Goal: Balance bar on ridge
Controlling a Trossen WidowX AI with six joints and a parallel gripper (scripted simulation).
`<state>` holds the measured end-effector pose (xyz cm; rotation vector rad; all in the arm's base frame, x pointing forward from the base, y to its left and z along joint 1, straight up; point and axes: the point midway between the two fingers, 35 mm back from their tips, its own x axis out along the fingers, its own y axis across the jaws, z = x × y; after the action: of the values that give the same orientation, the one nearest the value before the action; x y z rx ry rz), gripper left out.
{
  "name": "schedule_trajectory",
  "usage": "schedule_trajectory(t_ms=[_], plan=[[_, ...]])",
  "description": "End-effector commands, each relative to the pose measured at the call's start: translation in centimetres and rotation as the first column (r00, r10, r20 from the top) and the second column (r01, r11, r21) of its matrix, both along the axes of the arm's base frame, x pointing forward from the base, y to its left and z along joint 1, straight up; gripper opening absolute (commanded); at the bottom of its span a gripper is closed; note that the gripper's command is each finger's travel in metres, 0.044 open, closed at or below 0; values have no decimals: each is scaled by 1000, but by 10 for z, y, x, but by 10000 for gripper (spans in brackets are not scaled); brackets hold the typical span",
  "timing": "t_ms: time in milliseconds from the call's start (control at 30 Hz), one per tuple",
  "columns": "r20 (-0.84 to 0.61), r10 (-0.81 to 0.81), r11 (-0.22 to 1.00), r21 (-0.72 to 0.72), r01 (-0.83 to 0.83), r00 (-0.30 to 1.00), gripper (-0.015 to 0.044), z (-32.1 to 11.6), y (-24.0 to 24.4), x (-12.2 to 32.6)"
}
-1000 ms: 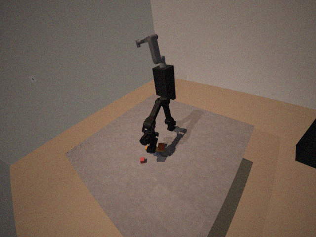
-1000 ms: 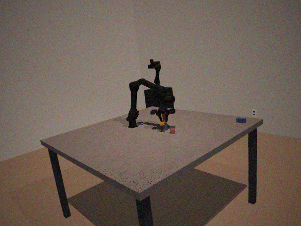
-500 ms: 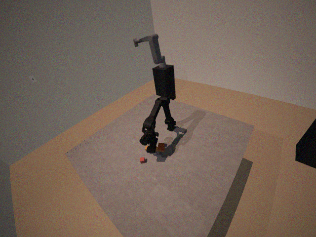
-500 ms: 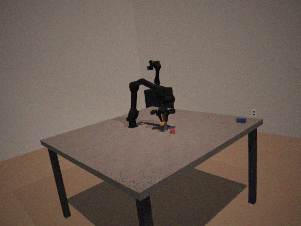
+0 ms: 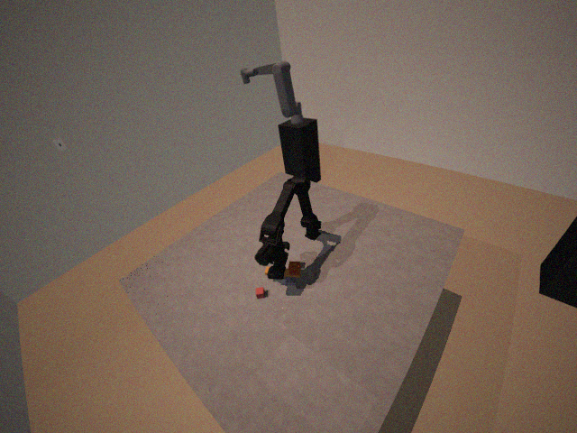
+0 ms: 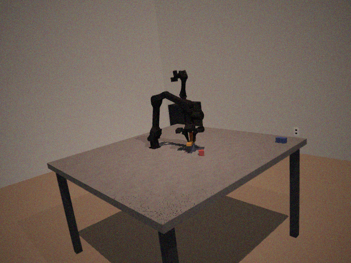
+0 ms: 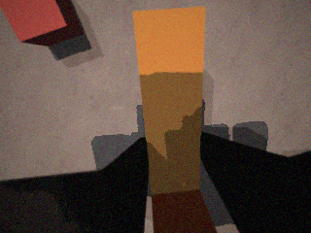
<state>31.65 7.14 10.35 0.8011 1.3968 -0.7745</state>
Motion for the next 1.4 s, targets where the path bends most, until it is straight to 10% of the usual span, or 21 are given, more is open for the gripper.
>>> schedule_trajectory(t_ms=[0,1367], plan=[[-3,-4,1000,4,4,1000,0,-2,1,0],[-3,-4,1000,4,4,1000,0,-5,0,0]])
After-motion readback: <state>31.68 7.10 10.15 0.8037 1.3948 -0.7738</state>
